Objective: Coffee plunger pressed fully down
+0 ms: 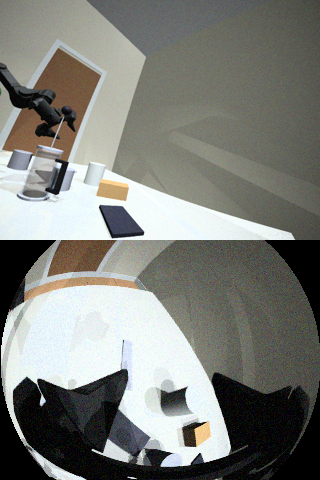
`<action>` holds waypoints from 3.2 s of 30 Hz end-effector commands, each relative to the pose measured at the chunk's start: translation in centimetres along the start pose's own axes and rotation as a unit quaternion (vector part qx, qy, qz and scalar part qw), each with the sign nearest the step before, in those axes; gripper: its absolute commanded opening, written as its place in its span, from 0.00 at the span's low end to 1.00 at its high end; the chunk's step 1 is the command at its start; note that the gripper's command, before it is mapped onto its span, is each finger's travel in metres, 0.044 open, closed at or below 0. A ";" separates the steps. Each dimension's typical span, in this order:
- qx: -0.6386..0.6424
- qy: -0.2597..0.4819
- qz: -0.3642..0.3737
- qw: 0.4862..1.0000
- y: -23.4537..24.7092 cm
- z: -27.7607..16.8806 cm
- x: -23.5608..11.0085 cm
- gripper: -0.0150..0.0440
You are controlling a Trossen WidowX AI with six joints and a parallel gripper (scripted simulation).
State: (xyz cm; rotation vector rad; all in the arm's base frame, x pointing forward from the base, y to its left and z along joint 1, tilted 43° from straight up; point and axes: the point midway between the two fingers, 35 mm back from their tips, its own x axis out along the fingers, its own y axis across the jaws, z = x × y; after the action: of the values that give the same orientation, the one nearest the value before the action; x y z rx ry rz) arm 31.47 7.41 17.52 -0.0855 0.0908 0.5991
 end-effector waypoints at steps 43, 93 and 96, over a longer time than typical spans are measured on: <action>0.502 0.165 -0.291 0.797 -13.0 -13.9 -22.0 1.00; 0.502 0.164 -0.291 0.798 -14.1 -16.1 -18.9 0.45; 0.502 0.164 -0.291 0.798 -14.1 -16.1 -18.9 0.45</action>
State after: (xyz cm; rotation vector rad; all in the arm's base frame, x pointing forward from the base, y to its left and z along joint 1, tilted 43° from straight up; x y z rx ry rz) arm 22.97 -16.48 4.45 0.8032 0.6881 -0.1479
